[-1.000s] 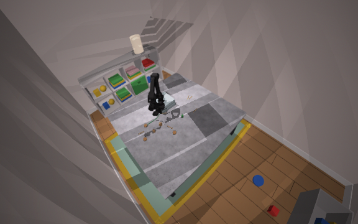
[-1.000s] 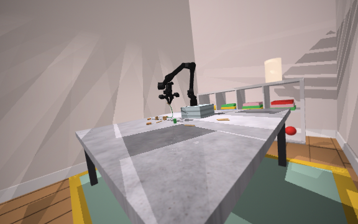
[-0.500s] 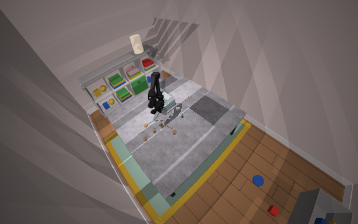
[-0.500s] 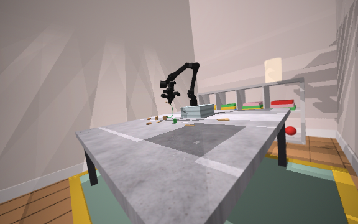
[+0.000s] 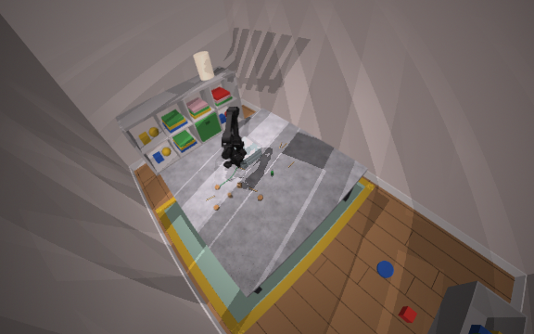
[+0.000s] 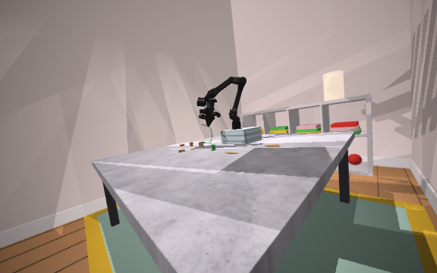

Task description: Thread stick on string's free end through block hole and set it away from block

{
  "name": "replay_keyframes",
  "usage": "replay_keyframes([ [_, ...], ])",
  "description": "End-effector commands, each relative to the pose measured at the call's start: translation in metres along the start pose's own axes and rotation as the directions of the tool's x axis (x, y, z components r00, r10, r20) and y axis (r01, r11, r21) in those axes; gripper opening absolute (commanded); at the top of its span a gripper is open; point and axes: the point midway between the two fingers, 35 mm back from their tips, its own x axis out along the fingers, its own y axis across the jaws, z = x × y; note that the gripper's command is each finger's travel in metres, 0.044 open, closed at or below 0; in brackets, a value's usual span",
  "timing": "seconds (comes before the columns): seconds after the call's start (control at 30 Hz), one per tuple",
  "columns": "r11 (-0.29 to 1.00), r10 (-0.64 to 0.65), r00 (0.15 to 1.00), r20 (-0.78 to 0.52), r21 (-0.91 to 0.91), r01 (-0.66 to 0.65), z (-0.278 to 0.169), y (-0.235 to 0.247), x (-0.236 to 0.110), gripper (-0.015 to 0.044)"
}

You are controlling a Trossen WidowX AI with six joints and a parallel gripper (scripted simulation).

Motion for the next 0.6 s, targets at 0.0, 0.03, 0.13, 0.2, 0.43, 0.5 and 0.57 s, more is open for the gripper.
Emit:
replay_keyframes([
  [0.0, 0.991, -0.036, 0.999, -0.008, 0.125, 0.037, -0.0062, 0.0040, 0.0005, 0.0000],
  [0.03, 0.987, -0.046, 0.999, -0.008, 0.156, 0.046, -0.0071, 0.0045, 0.0003, 0.0000],
  [0.13, 0.978, -0.060, 0.998, -0.008, 0.201, 0.061, -0.0086, 0.0053, -0.0001, 0.0000],
  [0.2, 0.978, -0.060, 0.998, -0.008, 0.201, 0.061, -0.0086, 0.0053, -0.0001, 0.0000],
  [0.43, 0.960, -0.080, 0.997, -0.017, 0.267, 0.082, -0.0107, 0.0067, -0.0008, 0.0000],
  [0.5, 0.942, -0.096, 0.995, -0.025, 0.320, 0.099, -0.0125, 0.0077, -0.0014, 0.0000],
  [0.57, 0.921, -0.113, 0.993, -0.031, 0.372, 0.116, -0.0142, 0.0087, -0.0020, 0.0000],
])
